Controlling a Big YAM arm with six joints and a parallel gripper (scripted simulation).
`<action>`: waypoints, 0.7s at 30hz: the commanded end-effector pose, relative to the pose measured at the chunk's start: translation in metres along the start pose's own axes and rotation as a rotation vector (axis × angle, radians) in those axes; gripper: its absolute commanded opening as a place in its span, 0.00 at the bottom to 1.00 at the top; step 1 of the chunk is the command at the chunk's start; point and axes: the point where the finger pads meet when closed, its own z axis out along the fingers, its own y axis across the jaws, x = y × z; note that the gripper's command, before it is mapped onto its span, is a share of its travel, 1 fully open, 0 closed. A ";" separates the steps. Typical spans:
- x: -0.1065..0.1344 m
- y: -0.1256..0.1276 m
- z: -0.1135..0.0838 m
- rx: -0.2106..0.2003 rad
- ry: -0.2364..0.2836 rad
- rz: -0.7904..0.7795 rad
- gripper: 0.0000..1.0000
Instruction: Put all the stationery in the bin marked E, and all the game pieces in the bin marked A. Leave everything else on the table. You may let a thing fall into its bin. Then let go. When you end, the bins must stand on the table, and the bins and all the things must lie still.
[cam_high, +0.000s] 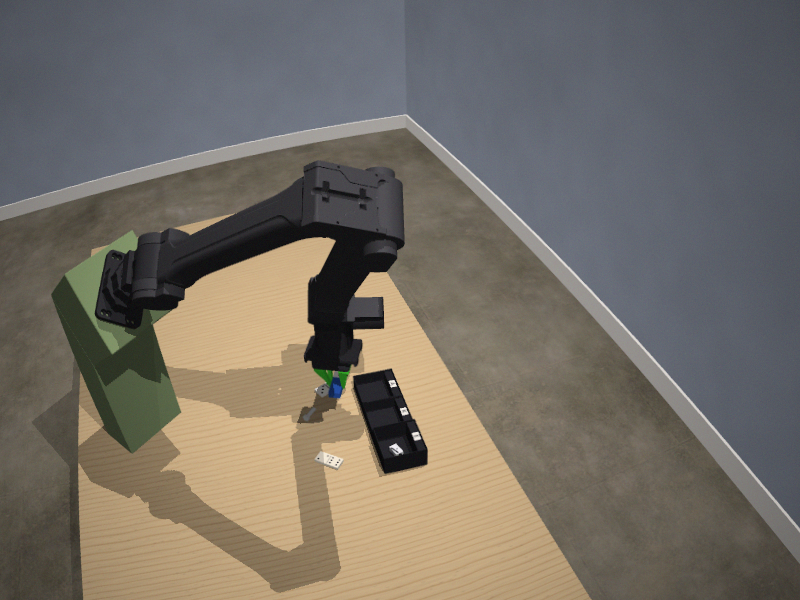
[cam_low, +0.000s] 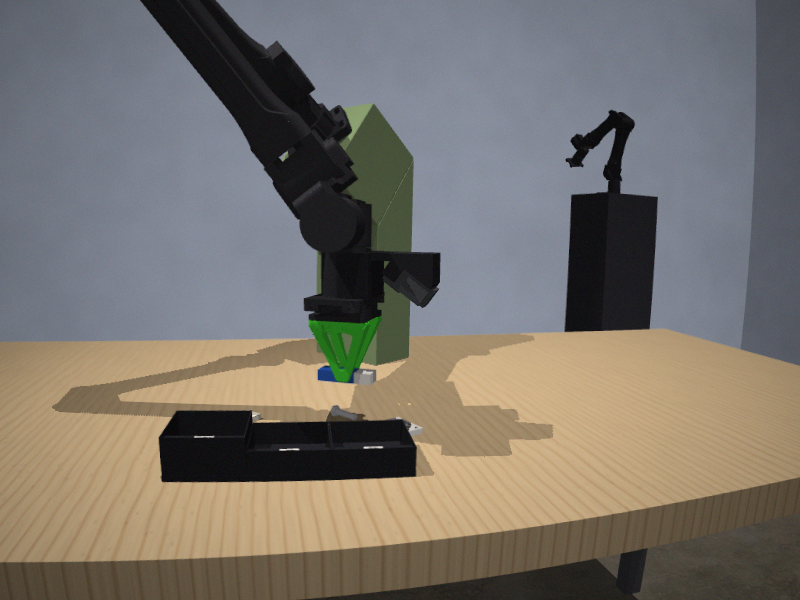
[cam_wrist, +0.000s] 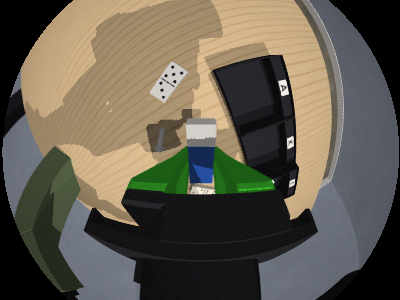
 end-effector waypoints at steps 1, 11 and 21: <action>0.020 -0.024 -0.001 0.006 0.010 -0.012 0.19; 0.051 -0.062 -0.002 0.008 0.011 -0.012 0.19; 0.090 -0.109 -0.004 0.007 0.011 -0.306 0.19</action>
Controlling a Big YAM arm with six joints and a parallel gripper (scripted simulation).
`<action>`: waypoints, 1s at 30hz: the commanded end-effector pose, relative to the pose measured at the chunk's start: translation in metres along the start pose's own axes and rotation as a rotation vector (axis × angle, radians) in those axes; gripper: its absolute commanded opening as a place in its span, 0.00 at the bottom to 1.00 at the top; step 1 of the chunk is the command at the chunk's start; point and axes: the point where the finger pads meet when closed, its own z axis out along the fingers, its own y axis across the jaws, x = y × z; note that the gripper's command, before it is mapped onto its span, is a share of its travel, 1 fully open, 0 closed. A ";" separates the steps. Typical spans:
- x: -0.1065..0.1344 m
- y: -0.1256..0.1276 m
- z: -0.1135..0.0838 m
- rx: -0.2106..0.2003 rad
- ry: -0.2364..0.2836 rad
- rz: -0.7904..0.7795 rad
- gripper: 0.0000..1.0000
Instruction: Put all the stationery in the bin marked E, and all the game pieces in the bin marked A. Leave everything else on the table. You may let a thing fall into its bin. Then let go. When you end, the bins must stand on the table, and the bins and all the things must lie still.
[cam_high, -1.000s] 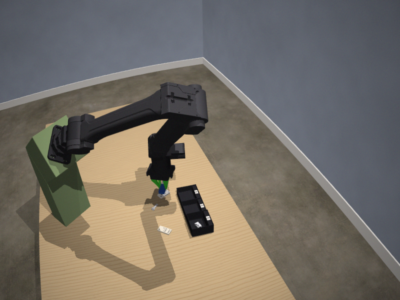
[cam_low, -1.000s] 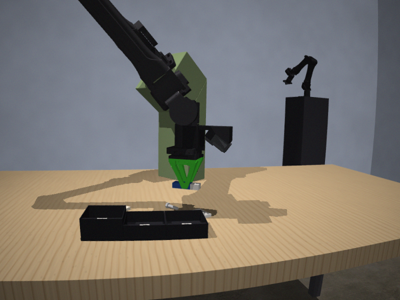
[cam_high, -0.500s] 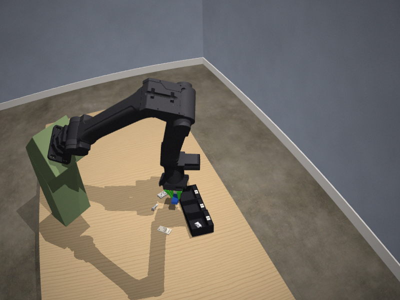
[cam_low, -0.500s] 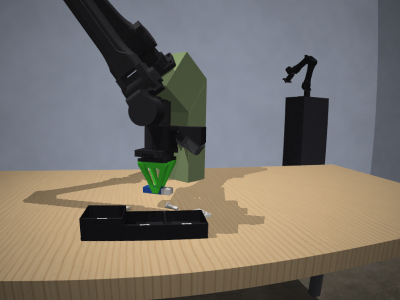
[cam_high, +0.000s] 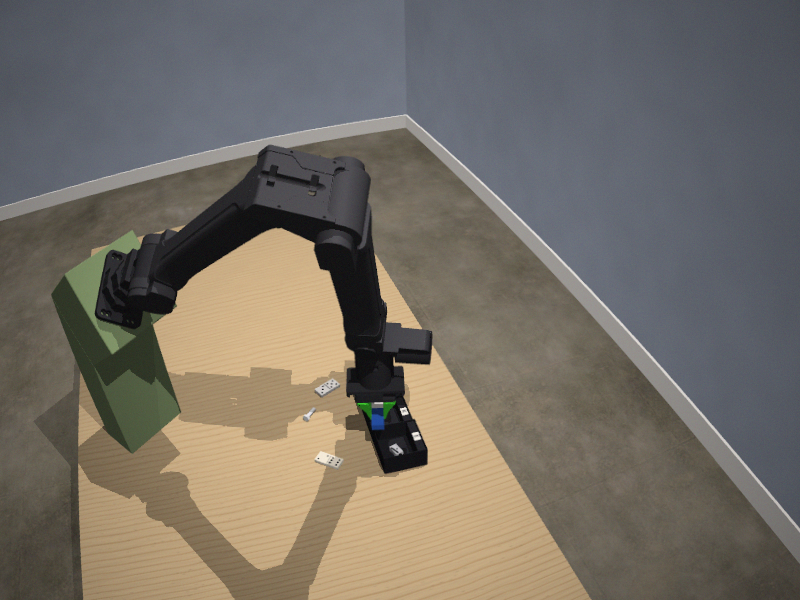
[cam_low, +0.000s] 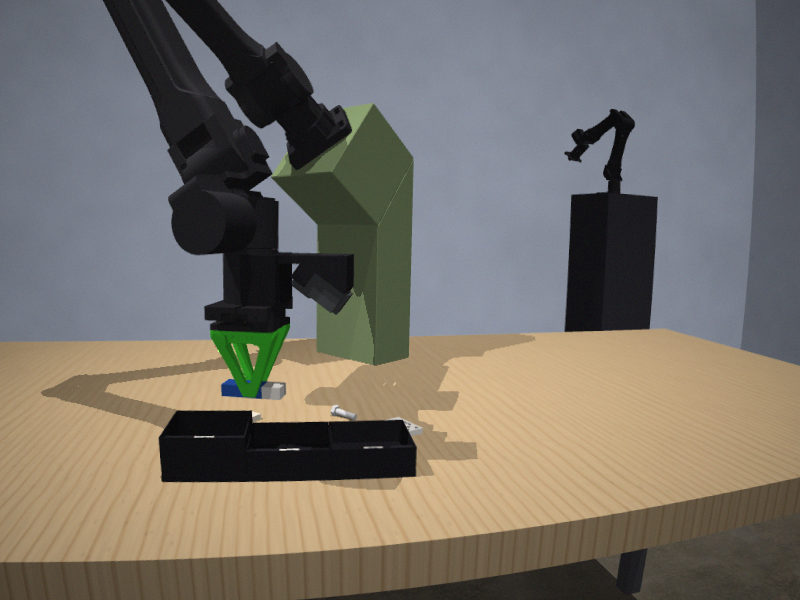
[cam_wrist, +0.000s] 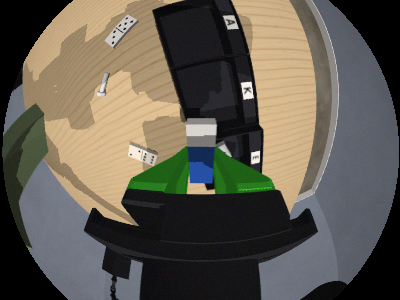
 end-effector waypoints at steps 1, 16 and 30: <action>0.025 -0.019 -0.004 0.007 0.005 -0.156 0.19; 0.035 -0.022 0.004 -0.015 -0.007 -0.265 0.19; 0.027 -0.033 0.001 -0.002 -0.012 -0.257 0.19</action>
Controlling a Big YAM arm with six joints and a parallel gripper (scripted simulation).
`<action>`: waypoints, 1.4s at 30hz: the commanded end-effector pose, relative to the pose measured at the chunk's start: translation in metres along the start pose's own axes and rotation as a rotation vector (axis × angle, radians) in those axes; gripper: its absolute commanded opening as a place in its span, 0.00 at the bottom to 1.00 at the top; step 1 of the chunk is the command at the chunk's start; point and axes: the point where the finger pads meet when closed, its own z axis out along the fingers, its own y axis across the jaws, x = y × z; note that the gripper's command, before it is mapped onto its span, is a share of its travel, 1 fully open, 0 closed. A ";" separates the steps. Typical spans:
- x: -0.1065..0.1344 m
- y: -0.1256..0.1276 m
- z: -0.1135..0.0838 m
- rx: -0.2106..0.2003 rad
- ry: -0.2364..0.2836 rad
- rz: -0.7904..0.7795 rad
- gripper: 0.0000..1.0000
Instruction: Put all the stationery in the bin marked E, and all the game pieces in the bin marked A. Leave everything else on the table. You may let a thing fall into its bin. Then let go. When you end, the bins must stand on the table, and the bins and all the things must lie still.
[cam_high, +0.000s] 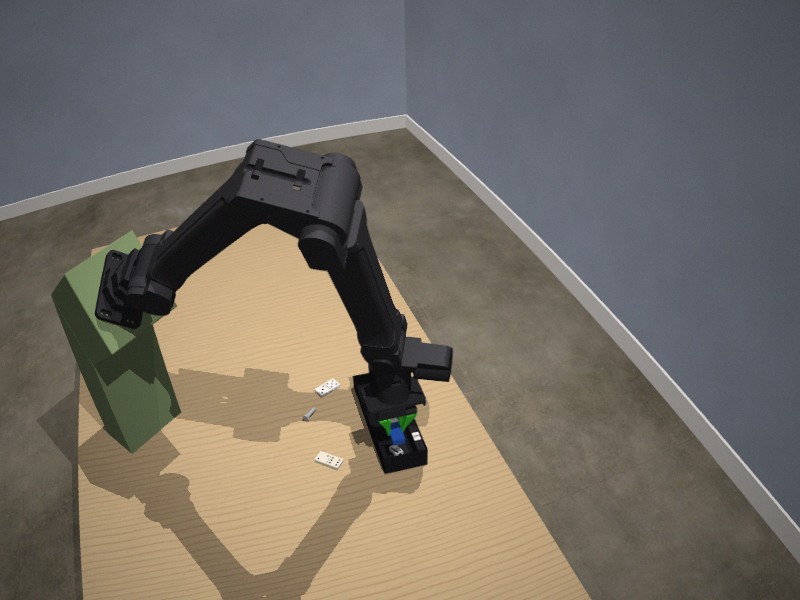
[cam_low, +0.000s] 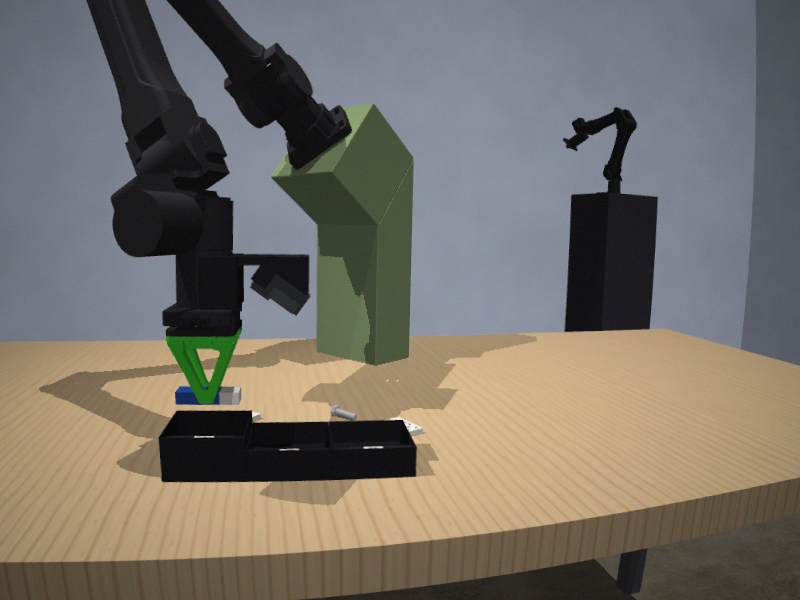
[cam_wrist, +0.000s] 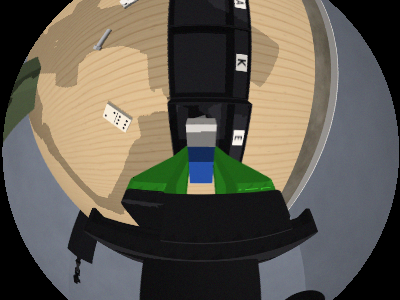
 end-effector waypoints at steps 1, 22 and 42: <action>-0.011 -0.004 0.001 -0.001 -0.014 -0.014 0.19; 0.001 -0.001 0.028 0.000 0.003 -0.004 0.19; 0.006 0.001 0.044 -0.001 0.004 -0.004 0.19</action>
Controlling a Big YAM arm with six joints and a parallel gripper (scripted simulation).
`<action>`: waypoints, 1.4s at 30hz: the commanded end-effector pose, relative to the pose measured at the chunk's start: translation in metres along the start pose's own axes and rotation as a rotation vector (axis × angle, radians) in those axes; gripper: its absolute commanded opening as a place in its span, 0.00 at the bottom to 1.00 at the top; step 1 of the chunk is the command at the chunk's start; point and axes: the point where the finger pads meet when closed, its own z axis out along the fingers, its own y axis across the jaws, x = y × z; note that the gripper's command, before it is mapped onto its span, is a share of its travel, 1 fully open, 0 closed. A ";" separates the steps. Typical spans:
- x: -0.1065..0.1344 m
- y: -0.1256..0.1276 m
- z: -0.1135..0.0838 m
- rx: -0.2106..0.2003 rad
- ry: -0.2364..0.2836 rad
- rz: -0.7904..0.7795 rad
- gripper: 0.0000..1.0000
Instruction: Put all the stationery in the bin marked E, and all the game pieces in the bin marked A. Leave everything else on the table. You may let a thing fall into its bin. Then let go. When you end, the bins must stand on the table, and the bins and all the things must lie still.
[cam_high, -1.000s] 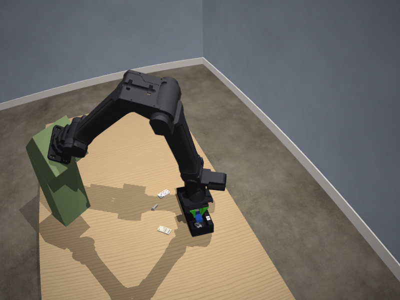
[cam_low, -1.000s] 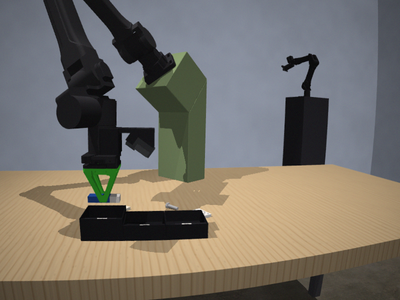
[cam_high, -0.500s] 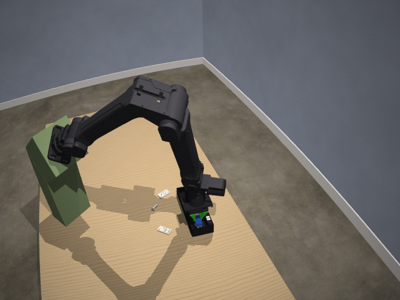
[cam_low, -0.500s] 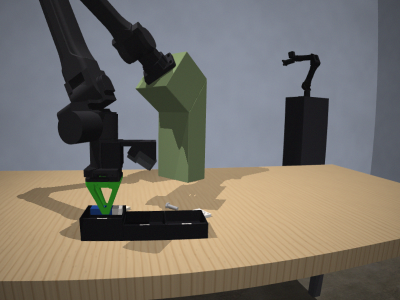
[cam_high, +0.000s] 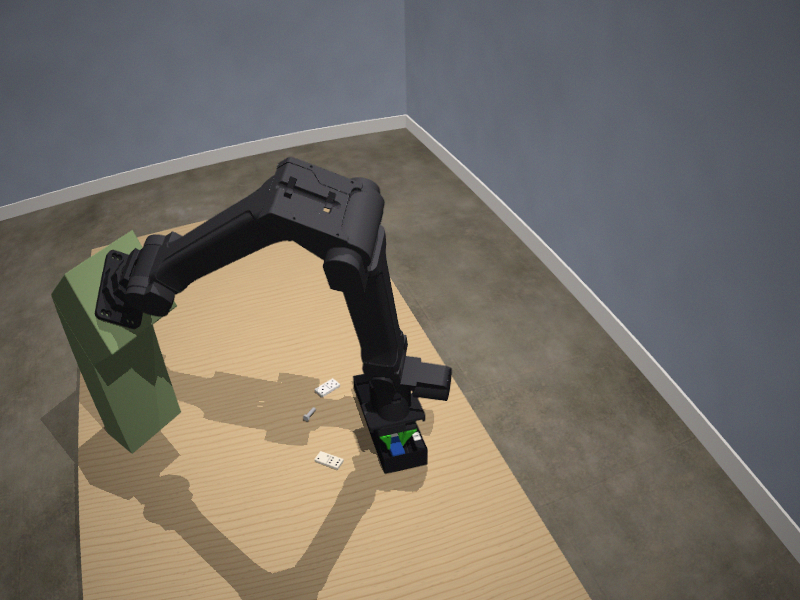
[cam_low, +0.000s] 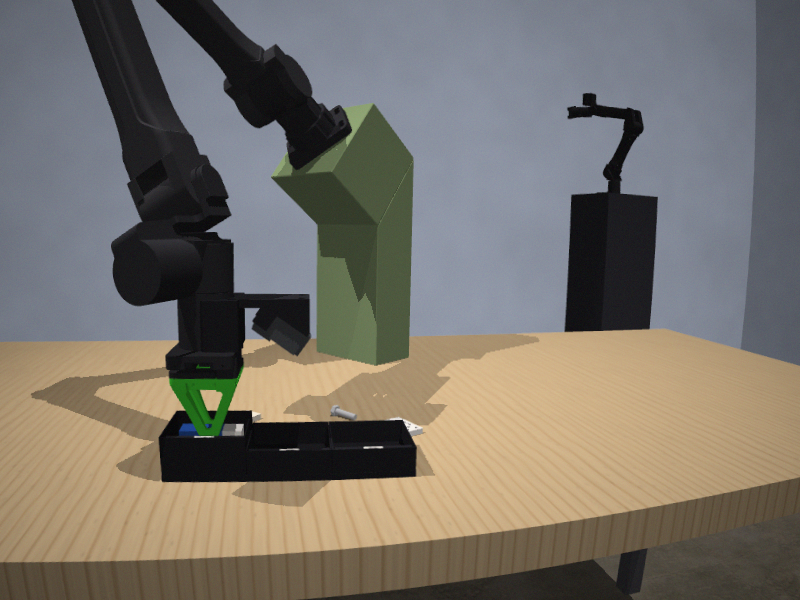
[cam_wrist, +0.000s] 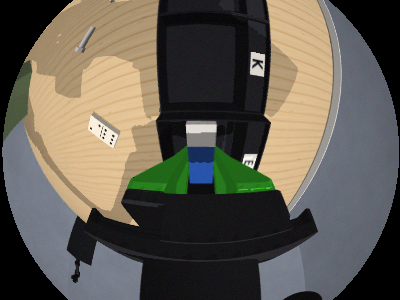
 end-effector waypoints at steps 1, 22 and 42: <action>0.008 0.000 0.002 0.002 0.007 -0.002 0.19; 0.013 -0.001 -0.004 0.002 0.007 0.000 0.30; 0.001 -0.009 -0.028 0.019 -0.005 0.002 0.30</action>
